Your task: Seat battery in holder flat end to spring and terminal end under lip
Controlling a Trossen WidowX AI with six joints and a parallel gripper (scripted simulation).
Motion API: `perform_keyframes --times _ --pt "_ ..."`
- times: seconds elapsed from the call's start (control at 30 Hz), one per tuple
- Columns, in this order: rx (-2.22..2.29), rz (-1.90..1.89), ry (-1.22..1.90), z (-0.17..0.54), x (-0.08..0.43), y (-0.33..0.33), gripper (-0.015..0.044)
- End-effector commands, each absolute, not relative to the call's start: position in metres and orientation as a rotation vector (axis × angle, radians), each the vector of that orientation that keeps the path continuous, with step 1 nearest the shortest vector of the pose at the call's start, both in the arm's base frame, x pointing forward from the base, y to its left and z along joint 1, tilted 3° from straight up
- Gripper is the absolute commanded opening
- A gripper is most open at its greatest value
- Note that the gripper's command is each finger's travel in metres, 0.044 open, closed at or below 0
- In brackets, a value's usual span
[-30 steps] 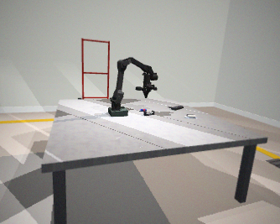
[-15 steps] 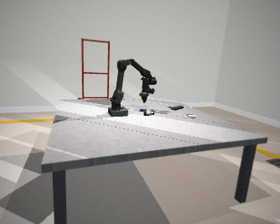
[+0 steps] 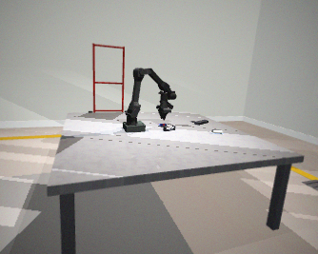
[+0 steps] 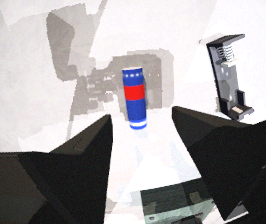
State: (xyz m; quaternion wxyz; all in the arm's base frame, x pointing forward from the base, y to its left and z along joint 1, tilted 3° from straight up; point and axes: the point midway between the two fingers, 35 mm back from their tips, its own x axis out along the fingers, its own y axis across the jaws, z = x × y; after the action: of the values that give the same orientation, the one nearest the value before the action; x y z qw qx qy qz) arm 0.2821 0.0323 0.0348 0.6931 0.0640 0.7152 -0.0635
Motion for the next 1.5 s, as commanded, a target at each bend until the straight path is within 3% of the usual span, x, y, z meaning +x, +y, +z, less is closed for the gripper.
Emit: perform_keyframes --times 0.0,1.0,1.17,1.47 --pt "0.138 -0.13 1.602 0.03 0.281 0.033 0.0225" --pt "0.138 -0.13 1.602 -0.016 0.279 0.033 0.0225" --pt "0.138 -0.13 1.602 -0.016 0.279 0.033 0.0094" --pt "0.138 -0.13 1.602 -0.016 0.279 0.033 0.0063"
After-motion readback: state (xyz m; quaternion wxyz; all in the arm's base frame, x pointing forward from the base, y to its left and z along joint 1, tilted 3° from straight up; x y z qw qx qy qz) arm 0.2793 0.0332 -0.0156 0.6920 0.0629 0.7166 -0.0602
